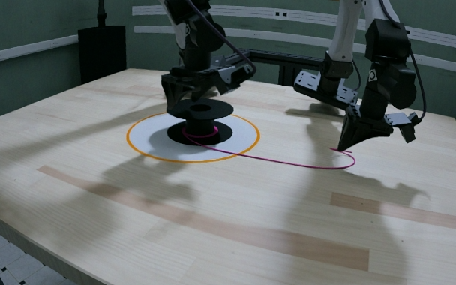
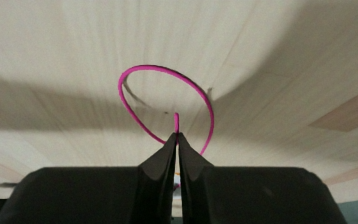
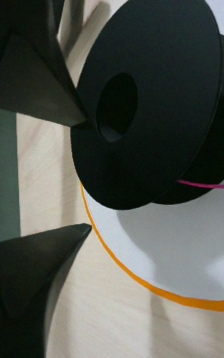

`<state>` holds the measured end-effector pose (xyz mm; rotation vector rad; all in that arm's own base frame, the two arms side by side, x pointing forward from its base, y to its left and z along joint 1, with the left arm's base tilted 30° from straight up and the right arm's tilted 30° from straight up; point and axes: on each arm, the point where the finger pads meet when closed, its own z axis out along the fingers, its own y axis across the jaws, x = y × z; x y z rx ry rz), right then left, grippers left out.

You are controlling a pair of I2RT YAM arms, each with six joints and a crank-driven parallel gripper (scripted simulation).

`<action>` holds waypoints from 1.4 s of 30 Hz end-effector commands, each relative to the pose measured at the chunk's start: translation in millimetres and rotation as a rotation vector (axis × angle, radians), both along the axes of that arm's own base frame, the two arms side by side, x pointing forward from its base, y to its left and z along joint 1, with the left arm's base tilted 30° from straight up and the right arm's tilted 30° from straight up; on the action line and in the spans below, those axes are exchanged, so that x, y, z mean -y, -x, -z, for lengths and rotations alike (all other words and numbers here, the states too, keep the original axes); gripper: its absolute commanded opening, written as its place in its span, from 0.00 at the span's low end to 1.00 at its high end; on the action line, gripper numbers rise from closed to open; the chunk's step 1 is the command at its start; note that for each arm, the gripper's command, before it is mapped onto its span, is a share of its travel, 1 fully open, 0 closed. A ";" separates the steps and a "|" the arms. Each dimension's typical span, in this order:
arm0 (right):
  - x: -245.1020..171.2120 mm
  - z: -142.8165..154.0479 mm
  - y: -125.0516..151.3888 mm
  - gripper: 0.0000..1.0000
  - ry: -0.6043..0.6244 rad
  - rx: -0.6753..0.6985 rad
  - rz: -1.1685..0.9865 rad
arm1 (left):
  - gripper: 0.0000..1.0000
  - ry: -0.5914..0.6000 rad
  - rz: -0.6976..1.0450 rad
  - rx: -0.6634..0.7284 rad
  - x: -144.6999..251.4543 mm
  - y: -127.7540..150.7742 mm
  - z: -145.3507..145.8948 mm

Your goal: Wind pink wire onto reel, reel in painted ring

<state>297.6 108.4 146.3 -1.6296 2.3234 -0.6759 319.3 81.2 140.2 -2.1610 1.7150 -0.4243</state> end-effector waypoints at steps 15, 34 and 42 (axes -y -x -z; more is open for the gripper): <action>-7.3 16.2 -8.3 0.85 -0.023 0.016 -0.042 | 0.00 -0.003 -0.002 0.020 -2.4 -2.8 -4.7; -1.1 28.5 -18.1 0.84 -0.023 0.016 -0.042 | 0.00 -0.003 -0.002 0.020 -2.2 -3.3 -7.6; -1.1 28.5 -18.1 0.71 -0.023 0.016 -0.042 | 0.00 0.003 -0.010 0.022 -2.1 -3.5 -8.8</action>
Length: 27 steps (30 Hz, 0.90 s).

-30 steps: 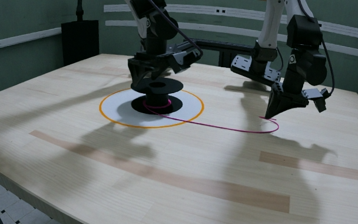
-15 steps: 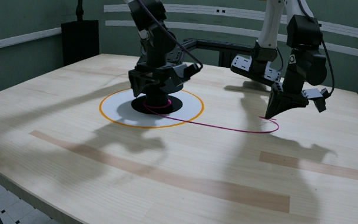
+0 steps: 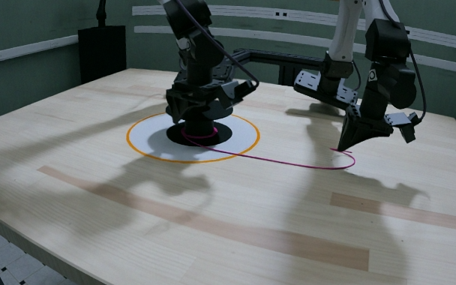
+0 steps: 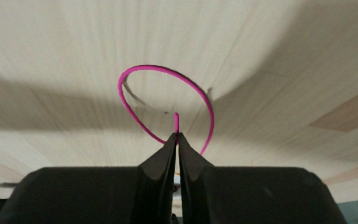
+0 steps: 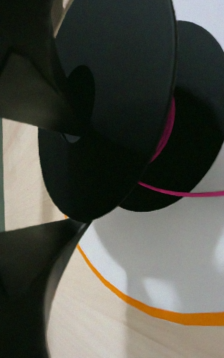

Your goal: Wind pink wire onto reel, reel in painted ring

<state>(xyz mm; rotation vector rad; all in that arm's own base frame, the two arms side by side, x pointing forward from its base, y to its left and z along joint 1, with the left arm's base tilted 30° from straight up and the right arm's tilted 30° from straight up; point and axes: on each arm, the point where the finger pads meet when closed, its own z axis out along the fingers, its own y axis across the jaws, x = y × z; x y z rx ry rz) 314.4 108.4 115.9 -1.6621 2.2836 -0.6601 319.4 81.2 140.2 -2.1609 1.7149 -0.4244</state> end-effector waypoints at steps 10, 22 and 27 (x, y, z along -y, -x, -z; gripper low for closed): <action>-3.8 2.1 -4.8 0.58 -0.015 0.011 -0.004 | 0.00 0.016 -0.005 0.021 -2.2 -3.3 -9.6; 40.9 4.5 19.9 0.58 -0.270 0.129 0.488 | 0.00 -0.004 -0.009 0.022 -2.1 -1.1 -7.0; 57.2 11.5 40.7 0.58 -0.363 0.172 0.665 | 0.00 -0.047 -0.020 0.023 -1.8 -0.7 -6.4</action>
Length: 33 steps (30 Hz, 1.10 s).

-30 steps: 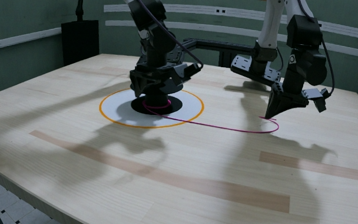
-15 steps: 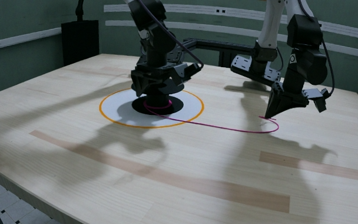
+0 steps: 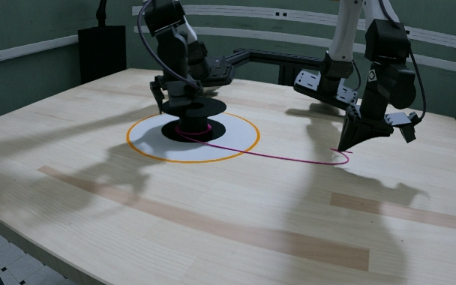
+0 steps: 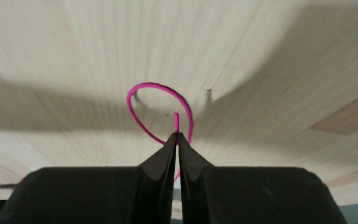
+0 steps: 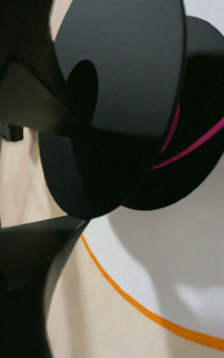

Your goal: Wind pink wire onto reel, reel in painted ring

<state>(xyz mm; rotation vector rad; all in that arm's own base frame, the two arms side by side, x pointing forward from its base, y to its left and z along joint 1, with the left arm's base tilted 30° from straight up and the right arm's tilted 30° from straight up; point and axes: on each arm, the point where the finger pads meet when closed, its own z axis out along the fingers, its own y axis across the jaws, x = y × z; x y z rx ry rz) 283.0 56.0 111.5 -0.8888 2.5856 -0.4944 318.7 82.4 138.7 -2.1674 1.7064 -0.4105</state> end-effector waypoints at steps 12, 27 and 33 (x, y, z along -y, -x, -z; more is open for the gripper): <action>-21.9 44.6 69.7 0.58 -0.453 0.207 0.850 | 0.00 -0.129 0.086 0.010 -4.7 -3.6 -17.3; -24.2 35.4 50.4 0.58 -0.767 0.360 1.482 | 0.00 -0.001 0.064 0.016 3.9 0.6 -0.7; -22.6 34.8 50.0 0.70 -0.767 0.360 1.482 | 0.00 0.001 0.006 0.027 4.3 -3.6 -4.3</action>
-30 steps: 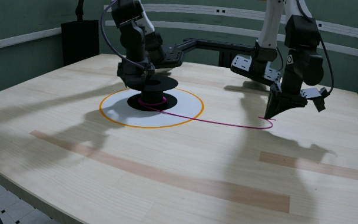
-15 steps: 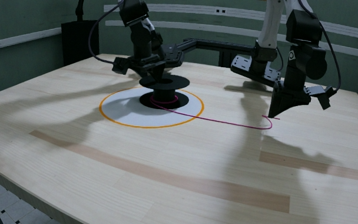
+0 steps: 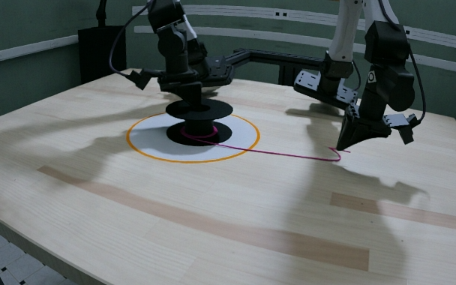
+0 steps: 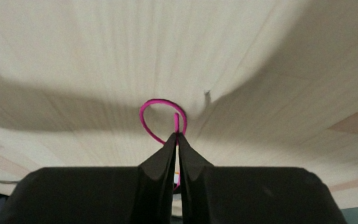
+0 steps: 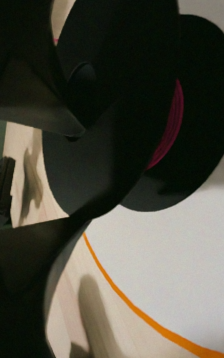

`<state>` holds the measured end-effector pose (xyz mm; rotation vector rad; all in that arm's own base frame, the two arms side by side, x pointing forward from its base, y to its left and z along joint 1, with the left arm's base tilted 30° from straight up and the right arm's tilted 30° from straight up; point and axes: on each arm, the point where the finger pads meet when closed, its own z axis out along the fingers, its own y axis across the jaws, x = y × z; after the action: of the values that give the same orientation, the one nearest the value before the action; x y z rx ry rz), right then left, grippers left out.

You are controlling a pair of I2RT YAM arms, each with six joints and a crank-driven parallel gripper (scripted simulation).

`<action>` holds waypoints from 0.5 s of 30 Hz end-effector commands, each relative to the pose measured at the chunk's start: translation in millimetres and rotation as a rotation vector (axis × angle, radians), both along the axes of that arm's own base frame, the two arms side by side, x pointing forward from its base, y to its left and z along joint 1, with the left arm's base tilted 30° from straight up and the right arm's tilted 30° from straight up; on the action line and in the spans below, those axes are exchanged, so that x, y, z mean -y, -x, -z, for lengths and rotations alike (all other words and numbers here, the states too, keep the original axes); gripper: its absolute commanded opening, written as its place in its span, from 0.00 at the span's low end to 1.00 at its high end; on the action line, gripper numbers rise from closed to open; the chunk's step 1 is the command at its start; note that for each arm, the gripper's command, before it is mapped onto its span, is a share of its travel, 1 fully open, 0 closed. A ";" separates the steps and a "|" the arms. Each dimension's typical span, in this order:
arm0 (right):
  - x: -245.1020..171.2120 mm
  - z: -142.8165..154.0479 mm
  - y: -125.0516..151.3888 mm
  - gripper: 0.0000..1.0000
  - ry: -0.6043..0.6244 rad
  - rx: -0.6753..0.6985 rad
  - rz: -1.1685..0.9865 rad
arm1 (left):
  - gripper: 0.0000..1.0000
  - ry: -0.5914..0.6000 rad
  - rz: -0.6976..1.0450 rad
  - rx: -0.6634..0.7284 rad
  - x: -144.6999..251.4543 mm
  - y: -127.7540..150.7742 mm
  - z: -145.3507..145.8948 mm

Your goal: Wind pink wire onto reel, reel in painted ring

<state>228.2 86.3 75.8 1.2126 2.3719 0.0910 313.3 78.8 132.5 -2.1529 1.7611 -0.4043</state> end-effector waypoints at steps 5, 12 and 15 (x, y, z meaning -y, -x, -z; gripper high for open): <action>7.7 -0.8 -4.8 0.82 0.009 0.040 0.096 | 0.00 -0.006 -0.041 0.049 -2.0 -11.8 -15.7; -5.0 -22.7 2.9 0.85 0.009 0.040 0.096 | 0.00 -0.009 -0.037 0.049 -6.7 -12.3 -19.0; -8.8 -47.4 12.9 0.85 0.009 0.040 0.096 | 0.00 -0.009 -0.037 0.049 -7.8 -10.6 -17.3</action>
<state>219.5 91.9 85.8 1.2875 2.3278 0.0479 323.1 79.2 145.1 -2.1541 1.7146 -0.4376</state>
